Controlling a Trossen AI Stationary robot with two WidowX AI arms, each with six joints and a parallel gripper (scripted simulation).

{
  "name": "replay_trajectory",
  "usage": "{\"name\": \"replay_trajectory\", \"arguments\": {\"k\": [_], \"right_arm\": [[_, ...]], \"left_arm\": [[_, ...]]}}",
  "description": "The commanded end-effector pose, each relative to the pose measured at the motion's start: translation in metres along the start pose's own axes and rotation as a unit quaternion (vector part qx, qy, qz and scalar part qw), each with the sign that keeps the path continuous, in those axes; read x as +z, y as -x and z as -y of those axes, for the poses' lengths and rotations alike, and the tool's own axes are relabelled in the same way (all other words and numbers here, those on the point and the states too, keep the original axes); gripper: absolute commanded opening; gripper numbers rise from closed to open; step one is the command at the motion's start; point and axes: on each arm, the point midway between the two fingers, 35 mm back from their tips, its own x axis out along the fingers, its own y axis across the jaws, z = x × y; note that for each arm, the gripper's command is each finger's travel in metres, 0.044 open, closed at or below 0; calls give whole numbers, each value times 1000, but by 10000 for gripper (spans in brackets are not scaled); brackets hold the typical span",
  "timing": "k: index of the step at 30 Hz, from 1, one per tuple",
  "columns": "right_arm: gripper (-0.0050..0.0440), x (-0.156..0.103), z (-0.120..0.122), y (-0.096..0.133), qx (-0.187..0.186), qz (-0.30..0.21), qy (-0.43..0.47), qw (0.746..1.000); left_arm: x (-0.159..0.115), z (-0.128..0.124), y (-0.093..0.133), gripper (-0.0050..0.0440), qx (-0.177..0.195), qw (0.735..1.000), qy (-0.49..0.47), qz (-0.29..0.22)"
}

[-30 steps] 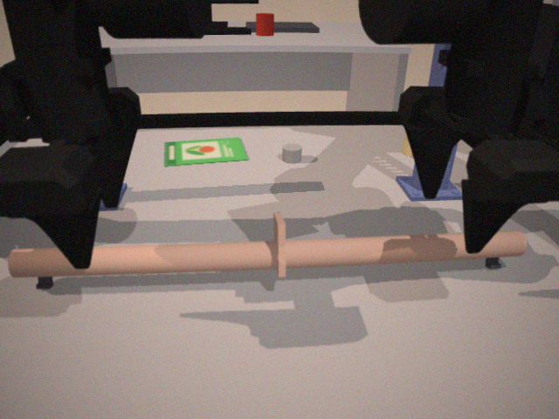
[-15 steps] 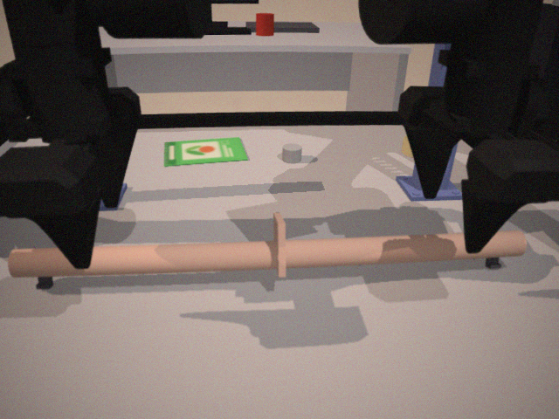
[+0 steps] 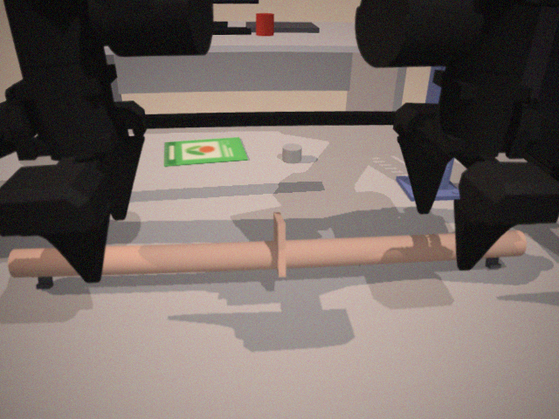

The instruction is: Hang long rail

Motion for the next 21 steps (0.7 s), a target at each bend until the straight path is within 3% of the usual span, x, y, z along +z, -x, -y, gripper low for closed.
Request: {"name": "replay_trajectory", "arguments": {"k": [1, 20, 21], "right_arm": [[440, 4, -1, -7, 2, 7, 0, 1000], [440, 5, -1, -17, 2, 7, 0, 1000], [416, 5, -1, -17, 2, 7, 0, 1000]], "left_arm": [[6, 1, -11, 440, -2, 1000, 0, 12], [7, 1, -21, 440, -2, 1000, 0, 12], [7, 1, -21, 416, -2, 1000, 0, 12]]}}
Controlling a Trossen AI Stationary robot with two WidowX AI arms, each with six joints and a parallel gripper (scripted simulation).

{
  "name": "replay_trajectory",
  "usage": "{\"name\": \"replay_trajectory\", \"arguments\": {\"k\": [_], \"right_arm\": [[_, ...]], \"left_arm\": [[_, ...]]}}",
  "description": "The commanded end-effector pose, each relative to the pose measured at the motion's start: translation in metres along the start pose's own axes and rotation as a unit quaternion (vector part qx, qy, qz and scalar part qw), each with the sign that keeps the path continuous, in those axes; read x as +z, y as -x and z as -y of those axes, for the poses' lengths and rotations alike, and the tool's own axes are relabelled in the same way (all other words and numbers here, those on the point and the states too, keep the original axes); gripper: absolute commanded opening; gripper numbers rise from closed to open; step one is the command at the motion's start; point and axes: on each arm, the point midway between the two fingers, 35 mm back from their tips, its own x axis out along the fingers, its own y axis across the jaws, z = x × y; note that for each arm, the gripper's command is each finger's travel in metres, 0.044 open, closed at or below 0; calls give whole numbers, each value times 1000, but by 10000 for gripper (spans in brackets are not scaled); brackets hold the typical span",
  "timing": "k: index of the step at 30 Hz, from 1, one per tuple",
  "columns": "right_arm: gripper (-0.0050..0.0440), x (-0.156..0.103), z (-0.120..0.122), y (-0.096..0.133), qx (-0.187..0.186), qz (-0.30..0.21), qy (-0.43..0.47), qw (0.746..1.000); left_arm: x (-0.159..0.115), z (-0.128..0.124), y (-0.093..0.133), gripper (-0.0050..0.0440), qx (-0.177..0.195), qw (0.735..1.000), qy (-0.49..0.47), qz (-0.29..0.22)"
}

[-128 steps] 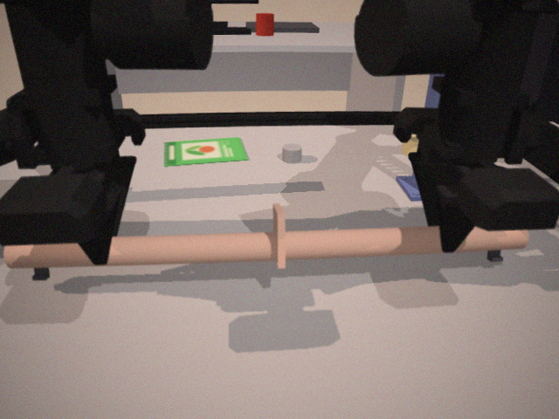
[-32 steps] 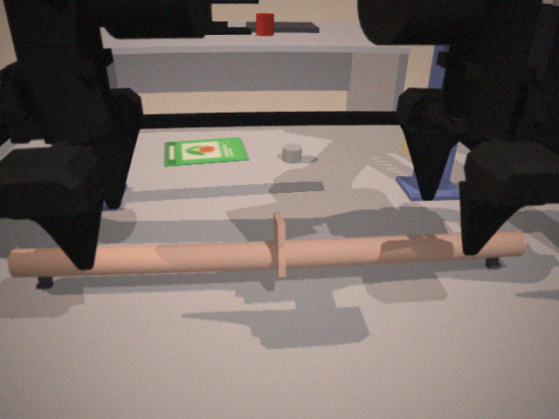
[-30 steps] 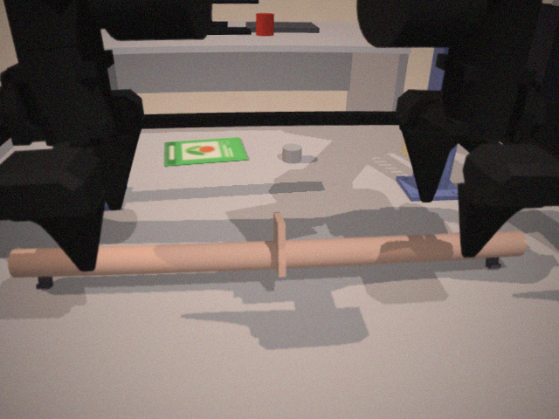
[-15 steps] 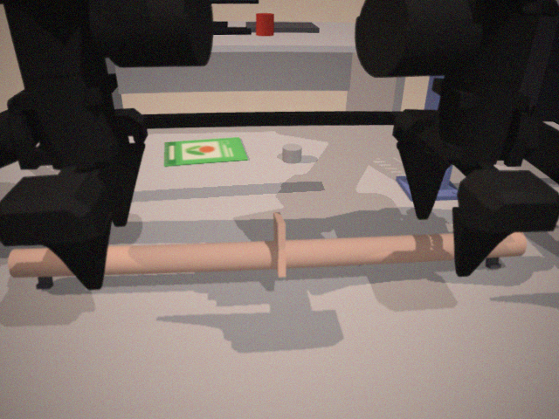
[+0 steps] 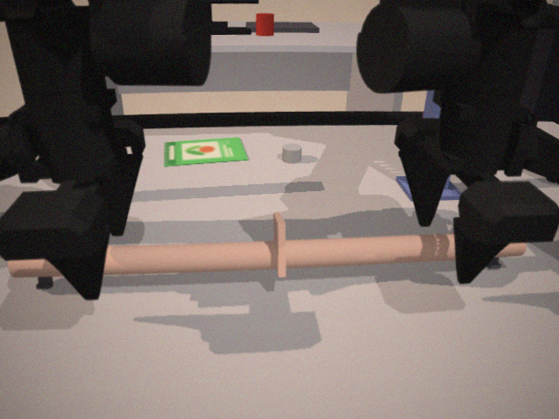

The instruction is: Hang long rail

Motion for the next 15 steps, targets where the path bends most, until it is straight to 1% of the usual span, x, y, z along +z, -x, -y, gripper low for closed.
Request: {"name": "replay_trajectory", "arguments": {"k": [1, 12, 14, 15], "right_arm": [[392, 1, 0, -1, 0, 1, -1, 1000], [128, 1, 0, -1, 0, 1, -1, 1000], [128, 1, 0, -1, 0, 1, -1, 1000], [104, 1, 0, -1, 0, 1, -1, 1000]], "left_arm": [[2, 0, -3, 392, -1, 1000, 0, 4], [2, 0, -3, 128, -1, 1000, 0, 4], [2, 0, -3, 128, -1, 1000, 0, 4], [2, 0, -3, 104, -1, 1000, 0, 4]]}}
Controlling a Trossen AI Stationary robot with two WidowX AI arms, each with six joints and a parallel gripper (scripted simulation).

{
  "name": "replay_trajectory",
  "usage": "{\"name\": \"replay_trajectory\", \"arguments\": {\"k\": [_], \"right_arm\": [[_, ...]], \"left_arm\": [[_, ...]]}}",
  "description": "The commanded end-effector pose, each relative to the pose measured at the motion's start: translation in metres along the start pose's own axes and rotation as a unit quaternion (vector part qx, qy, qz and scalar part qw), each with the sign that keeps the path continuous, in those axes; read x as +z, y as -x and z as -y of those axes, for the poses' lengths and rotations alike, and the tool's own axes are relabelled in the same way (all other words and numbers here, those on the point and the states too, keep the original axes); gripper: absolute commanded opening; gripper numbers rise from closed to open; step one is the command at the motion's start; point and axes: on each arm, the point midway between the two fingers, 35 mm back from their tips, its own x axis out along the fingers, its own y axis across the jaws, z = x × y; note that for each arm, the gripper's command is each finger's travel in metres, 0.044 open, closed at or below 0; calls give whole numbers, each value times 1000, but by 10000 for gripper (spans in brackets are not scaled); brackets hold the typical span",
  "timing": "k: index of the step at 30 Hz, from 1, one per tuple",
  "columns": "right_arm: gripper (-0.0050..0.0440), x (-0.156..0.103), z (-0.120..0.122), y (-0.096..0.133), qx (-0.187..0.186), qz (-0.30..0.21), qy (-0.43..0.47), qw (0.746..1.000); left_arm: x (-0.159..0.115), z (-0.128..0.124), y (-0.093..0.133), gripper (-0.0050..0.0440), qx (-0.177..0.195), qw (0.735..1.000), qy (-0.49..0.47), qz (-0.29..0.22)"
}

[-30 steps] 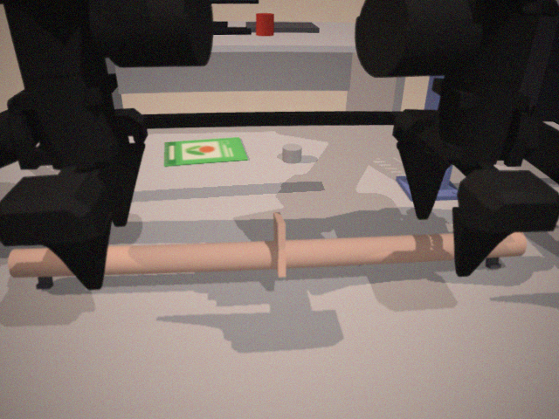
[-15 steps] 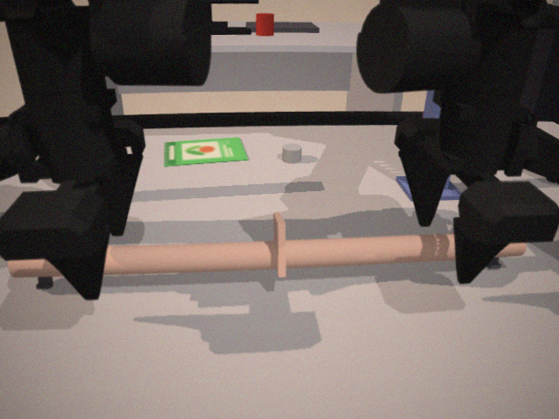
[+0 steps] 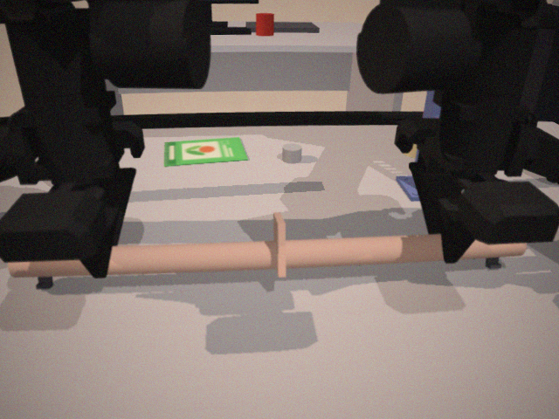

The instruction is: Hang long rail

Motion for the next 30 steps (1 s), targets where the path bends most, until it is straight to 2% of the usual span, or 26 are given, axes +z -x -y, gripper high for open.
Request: {"name": "replay_trajectory", "arguments": {"k": [1, 2, 20, 22, 23, 27, 30], "right_arm": [[80, 0, 0, -1, 0, 1, -1, 1000], [80, 0, 0, -1, 0, 1, -1, 1000], [80, 0, 0, -1, 0, 1, -1, 1000], [32, 0, 0, 3, 0, 1, -1, 1000], [8, 0, 0, 8, 0, 1, -1, 1000], [0, -1, 0, 30, 0, 1, -1, 1000], [0, -1, 0, 34, 0, 1, -1, 1000]], "left_arm": [[1, 0, -2, 80, 0, 1000, 0, 2], [1, 0, -2, 56, 0, 1000, 0, 2], [1, 0, -2, 56, 0, 1000, 0, 2], [1, 0, 2, 8, 0, 1000, 0, 2], [0, 0, 7, 0, 0, 1000, 0, 2], [-1, 0, 30, 0, 0, 1000, 0, 2], [-1, 0, 34, 0, 0, 1000, 0, 2]]}}
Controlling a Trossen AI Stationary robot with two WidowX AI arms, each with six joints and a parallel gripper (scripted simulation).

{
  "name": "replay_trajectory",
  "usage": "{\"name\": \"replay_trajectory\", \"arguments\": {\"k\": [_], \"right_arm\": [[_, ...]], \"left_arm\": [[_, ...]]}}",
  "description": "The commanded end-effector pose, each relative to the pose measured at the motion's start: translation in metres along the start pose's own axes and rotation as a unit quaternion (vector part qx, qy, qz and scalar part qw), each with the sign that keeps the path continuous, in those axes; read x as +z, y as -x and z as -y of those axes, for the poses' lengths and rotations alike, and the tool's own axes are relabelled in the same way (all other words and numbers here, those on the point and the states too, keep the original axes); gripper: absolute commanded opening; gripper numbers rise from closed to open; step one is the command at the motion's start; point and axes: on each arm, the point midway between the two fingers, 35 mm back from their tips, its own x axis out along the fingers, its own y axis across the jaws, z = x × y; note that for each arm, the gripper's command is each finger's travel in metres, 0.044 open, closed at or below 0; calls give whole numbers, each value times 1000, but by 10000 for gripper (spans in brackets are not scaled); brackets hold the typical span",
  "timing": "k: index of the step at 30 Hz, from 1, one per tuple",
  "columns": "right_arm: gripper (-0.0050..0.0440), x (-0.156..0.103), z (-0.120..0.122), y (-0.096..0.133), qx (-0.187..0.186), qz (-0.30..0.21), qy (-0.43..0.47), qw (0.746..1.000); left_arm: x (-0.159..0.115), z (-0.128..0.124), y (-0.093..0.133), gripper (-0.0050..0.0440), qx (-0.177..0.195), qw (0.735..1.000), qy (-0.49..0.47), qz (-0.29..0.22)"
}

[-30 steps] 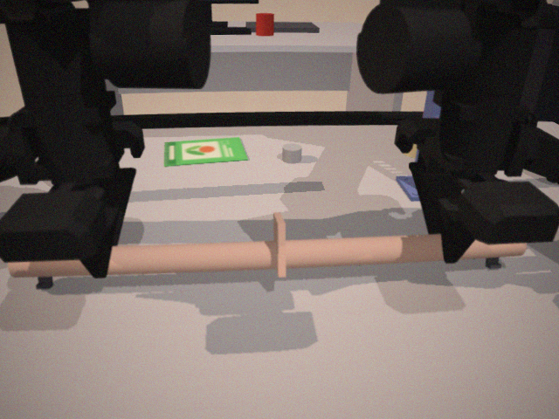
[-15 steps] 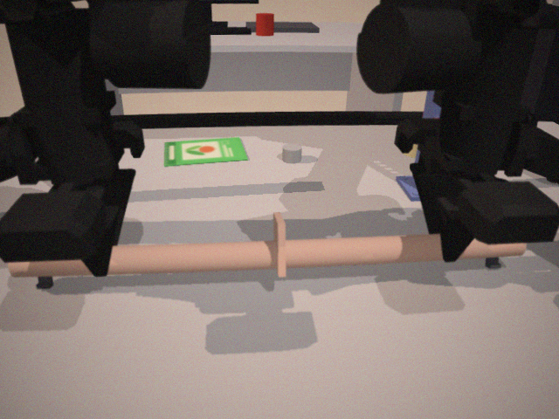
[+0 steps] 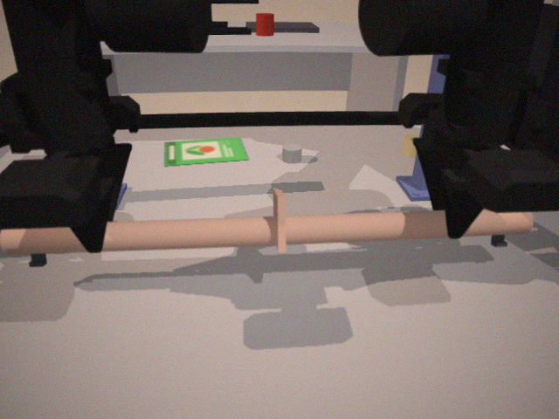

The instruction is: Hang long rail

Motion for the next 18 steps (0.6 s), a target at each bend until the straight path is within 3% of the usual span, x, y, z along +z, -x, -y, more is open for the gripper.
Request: {"name": "replay_trajectory", "arguments": {"k": [1, 14, 18], "right_arm": [[0, -1, 0, 9, -3, -1, -1, 1000], [0, 0, 0, 7, -2, 3, 0, 1000], [0, 0, 1, 7, 24, 4, -1, 1000]], "left_arm": [[-1, -1, 11, 0, 3, 1000, 0, -2], [0, 0, 8, 0, 1, 1000, 0, 2], [0, -2, 7, 0, -25, 1000, 0, 4]]}}
